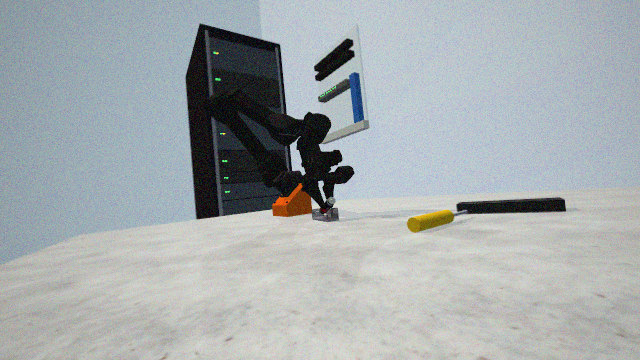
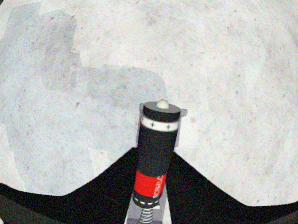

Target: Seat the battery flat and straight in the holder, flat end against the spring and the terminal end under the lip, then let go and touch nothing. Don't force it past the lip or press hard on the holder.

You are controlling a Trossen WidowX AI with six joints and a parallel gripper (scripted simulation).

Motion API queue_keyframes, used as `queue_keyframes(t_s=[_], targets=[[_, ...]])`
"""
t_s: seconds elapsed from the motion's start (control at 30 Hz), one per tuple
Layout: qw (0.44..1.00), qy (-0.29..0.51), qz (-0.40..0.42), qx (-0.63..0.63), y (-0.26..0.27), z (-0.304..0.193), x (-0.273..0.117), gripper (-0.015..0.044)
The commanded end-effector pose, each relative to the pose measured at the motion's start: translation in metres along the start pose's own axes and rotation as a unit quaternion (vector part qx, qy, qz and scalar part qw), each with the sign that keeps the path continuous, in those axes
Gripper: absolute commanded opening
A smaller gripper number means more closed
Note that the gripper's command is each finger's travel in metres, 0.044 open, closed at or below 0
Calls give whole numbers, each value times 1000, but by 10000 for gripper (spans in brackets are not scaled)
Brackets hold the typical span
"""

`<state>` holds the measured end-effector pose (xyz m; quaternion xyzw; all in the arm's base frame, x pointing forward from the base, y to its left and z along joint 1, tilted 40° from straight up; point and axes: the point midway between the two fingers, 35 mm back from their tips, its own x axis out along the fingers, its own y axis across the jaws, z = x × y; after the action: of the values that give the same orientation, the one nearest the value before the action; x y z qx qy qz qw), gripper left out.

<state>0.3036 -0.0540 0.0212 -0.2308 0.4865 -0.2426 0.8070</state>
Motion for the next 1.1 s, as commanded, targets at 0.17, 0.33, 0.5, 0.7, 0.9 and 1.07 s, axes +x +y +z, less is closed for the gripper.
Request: queue_keyframes(t_s=[0.17, 0.33, 0.5, 0.7, 0.9, 1.07], targets=[[1000, -24, 3, -2, 0, -3, 1, 58], [999, -38, 2, -3, -1, -5, 1, 58], [999, -52, 2, -5, -2, -7, 1, 58], [998, -59, 1, -5, -3, -9, 1, 58], [998, -59, 1, -6, -3, -14, 1, 58], [998, -59, 0, -6, -3, -19, 0, 58]])
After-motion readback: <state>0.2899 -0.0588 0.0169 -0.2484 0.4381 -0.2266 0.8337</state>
